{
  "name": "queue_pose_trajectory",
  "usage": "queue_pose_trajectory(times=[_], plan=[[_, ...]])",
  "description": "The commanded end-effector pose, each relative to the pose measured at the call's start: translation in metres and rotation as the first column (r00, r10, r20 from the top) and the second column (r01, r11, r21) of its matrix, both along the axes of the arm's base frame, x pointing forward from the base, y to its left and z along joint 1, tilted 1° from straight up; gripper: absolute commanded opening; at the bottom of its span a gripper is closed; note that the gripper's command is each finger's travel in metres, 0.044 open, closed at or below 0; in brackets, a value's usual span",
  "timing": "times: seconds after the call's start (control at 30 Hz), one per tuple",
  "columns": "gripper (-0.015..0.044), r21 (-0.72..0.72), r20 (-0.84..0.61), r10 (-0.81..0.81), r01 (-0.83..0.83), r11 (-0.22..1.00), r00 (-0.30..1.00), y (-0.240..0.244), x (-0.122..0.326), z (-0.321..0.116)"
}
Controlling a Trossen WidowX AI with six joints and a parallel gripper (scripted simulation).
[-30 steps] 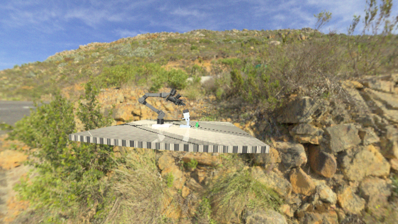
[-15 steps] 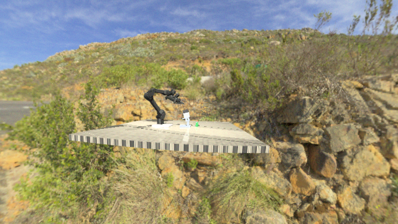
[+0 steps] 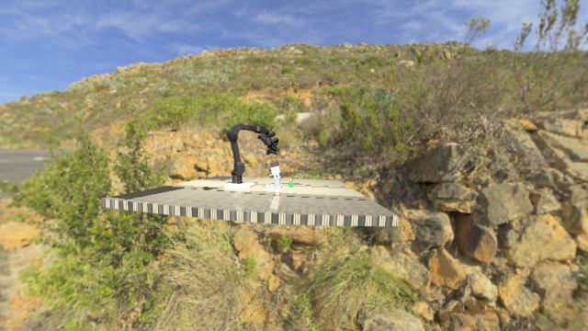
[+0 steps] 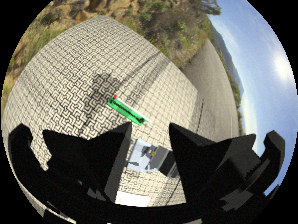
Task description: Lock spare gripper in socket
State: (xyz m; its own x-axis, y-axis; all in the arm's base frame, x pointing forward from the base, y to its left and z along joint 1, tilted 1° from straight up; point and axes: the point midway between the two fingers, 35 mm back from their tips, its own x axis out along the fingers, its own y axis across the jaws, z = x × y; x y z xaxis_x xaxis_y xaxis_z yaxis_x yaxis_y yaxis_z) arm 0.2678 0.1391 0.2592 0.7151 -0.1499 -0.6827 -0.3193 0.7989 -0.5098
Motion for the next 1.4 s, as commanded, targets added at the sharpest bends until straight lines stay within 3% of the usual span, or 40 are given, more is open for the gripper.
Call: queue_pose_trajectory(times=[0.0,0.23,0.47,0.83,1.23,1.37], plan=[[0.0180,-0.151,-0.172,0.105,-0.131,0.980,0.980,0.003,0.026,-0.008],[0.0180,-0.255,-0.535,0.287,-0.476,0.841,0.794,-0.003,0.081,-0.035],[0.0180,-0.080,-0.775,0.441,-0.764,0.640,0.452,-0.028,0.128,-0.078],[0.0180,-0.046,-0.795,0.452,-0.784,0.620,0.404,-0.028,0.126,-0.089],[0.0180,-0.018,-0.825,0.438,-0.791,0.611,0.358,-0.028,0.129,-0.157],[0.0180,-0.017,-0.826,0.438,-0.791,0.611,0.356,-0.029,0.129,-0.161]])
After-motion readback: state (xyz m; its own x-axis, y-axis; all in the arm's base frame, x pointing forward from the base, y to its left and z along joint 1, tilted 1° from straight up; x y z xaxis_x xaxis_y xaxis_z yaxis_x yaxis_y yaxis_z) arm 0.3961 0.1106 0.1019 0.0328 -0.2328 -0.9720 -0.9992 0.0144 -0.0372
